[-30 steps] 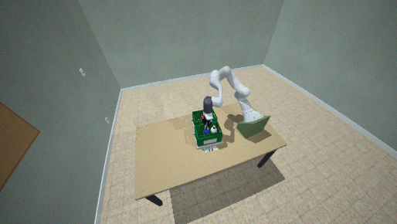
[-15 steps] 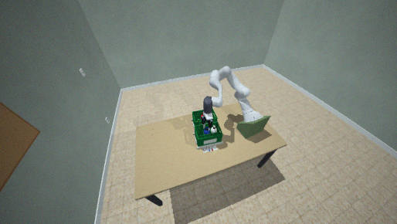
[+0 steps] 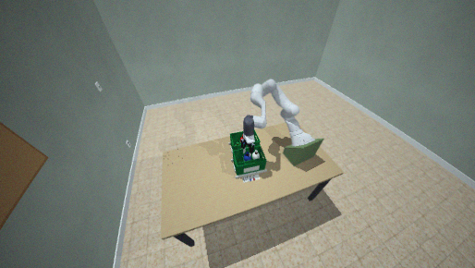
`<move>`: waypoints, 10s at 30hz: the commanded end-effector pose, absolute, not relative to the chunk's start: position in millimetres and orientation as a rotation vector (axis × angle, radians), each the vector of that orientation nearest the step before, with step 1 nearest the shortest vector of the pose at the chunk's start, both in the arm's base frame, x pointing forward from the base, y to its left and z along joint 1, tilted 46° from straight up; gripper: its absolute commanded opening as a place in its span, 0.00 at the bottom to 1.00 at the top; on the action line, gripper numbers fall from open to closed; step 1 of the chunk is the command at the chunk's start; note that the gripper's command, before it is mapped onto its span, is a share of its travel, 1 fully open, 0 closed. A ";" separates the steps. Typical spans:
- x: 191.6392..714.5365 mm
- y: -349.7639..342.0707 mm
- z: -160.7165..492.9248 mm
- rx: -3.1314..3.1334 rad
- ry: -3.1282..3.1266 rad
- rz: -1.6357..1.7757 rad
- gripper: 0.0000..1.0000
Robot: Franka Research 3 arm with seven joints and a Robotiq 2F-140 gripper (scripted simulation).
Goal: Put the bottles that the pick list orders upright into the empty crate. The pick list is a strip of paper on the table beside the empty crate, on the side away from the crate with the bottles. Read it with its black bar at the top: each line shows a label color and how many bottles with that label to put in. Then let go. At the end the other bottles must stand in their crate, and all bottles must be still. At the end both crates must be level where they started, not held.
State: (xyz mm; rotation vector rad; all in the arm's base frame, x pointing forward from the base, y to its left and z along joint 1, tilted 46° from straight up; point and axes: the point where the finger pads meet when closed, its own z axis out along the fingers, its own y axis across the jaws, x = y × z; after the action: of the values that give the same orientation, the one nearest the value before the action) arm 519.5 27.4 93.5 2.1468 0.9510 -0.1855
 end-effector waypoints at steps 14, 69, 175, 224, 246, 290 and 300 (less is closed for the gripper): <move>519.8 26.8 92.7 2.147 0.948 -0.183 0.38; 509.7 69.7 135.3 2.147 0.948 -0.183 0.38; 475.3 -19.4 250.9 2.147 0.948 -0.183 0.38; 484.3 -57.7 212.9 2.147 0.948 -0.183 0.38; 488.7 -76.3 194.3 2.147 0.948 -0.183 0.38; 489.1 -78.0 192.7 2.147 0.948 -0.183 0.00; 489.1 -78.0 192.7 2.147 0.948 -0.183 0.00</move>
State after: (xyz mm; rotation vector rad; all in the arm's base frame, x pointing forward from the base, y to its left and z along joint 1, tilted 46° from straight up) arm 489.5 -77.9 192.2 2.1449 0.9547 -0.1842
